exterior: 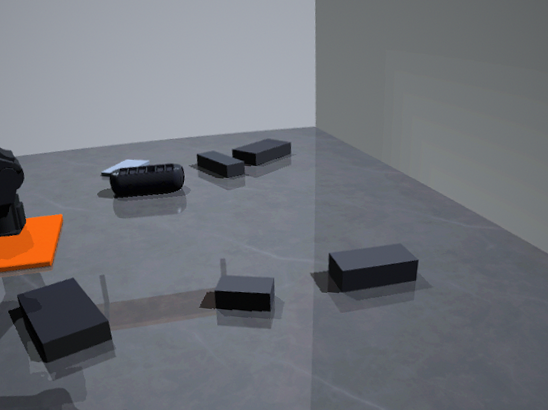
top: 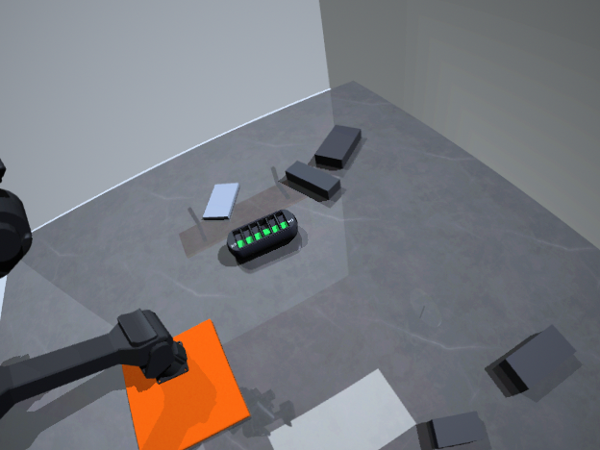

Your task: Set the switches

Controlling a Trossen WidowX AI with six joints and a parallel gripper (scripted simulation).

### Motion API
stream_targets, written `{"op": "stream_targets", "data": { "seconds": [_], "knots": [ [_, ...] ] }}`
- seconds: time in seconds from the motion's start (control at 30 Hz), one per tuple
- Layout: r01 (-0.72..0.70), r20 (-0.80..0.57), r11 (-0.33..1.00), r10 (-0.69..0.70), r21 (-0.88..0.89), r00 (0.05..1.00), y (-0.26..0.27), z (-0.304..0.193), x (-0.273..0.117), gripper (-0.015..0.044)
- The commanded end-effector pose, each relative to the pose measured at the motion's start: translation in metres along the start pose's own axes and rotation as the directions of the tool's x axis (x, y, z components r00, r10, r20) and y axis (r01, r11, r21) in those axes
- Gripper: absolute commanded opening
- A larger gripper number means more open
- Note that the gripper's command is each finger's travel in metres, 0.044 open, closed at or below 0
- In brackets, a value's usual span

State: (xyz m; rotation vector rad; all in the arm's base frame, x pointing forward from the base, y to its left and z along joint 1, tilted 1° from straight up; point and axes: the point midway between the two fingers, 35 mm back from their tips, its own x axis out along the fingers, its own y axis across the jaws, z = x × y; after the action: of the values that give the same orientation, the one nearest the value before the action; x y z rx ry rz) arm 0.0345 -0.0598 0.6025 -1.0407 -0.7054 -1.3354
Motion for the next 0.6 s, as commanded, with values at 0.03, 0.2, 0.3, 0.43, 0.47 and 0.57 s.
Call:
{"op": "stream_targets", "data": {
  "seconds": [0.03,0.2,0.3,0.43,0.47,0.57],
  "knots": [
    [0.0,0.0,1.0,0.0,0.0,1.0,0.0,0.0,0.0,0.0348],
    [-0.087,0.077,0.996,0.087,-0.003,0.993,0.037,0.022,-0.005,0.0216],
    [-0.173,0.131,0.983,0.179,-0.053,0.975,0.067,0.041,-0.006,0.0138],
    [-0.261,0.183,0.959,0.277,-0.106,0.943,0.1,0.062,-0.01,0.0033],
    [-0.284,0.197,0.954,0.298,-0.097,0.934,0.11,0.067,-0.014,0.0006],
    [-0.37,0.25,0.922,0.386,-0.109,0.888,0.145,0.088,-0.03,0.0]
  ]
}}
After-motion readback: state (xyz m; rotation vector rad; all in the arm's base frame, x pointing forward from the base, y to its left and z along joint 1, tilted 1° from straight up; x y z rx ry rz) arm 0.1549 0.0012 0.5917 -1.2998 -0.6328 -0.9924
